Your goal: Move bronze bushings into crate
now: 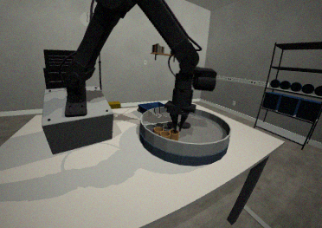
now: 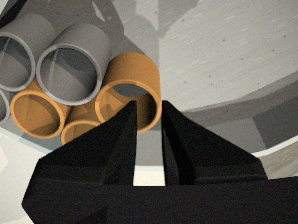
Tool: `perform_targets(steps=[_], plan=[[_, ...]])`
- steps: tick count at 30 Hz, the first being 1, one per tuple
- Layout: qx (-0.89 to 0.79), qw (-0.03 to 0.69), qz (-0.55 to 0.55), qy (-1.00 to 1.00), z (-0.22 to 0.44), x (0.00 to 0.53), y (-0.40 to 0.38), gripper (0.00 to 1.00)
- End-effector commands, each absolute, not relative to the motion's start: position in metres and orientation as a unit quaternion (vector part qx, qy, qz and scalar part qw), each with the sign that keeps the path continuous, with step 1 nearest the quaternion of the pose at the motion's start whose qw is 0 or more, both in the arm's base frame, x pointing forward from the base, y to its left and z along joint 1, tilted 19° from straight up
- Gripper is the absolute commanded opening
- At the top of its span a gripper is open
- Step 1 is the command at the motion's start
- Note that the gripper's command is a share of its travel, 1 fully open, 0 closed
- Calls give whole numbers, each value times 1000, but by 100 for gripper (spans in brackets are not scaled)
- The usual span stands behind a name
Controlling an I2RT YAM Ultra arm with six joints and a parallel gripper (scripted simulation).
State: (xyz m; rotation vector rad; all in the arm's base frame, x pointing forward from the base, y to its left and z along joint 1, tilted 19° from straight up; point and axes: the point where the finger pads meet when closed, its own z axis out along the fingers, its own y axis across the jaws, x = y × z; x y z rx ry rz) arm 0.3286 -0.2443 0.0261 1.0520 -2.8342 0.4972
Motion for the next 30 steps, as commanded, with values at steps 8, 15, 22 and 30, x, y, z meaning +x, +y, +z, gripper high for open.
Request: perform_targets(steps=[8,15,22,30], plan=[[346,20,173,-922,38,340,-247,15],[346,20,173,-922,38,340,-247,15],[346,20,173,-922,38,340,-247,15],[345,19,174,-922,38,340,-248,15]])
